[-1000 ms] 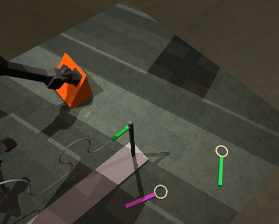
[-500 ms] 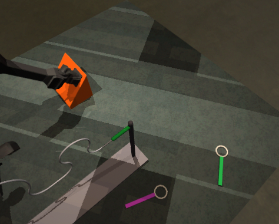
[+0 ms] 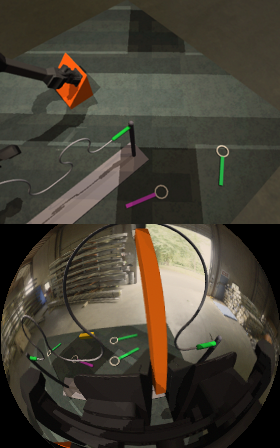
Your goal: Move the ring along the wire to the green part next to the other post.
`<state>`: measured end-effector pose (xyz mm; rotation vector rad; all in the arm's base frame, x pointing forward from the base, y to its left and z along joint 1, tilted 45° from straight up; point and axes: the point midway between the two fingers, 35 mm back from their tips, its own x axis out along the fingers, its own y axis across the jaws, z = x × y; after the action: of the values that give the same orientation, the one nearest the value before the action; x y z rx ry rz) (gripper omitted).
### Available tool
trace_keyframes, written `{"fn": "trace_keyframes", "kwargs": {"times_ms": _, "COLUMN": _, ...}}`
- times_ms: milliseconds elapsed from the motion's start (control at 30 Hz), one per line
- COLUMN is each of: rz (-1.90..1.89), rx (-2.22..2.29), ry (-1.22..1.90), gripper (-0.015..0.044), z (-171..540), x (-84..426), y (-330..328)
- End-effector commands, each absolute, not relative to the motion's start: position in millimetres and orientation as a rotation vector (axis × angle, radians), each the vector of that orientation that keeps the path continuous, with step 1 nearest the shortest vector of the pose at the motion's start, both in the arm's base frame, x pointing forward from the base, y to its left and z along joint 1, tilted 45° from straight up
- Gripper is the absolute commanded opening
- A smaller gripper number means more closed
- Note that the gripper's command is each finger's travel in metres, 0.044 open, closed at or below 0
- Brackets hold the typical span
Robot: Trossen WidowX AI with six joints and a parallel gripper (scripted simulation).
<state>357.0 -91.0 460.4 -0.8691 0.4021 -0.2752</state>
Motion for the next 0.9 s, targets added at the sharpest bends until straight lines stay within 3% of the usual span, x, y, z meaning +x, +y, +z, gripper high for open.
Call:
{"fn": "trace_keyframes", "kwargs": {"times_ms": 0, "rz": -0.291, "rx": -0.927, "ry": 0.394, "gripper": -0.0150, "z": 460.9, "x": 357.2, "y": -91.6}}
{"fn": "trace_keyframes", "kwargs": {"times_ms": 867, "rz": -0.387, "rx": -1.244, "ry": 0.328, "gripper": -0.0150, "z": 470.8, "x": 357.4, "y": -97.1}}
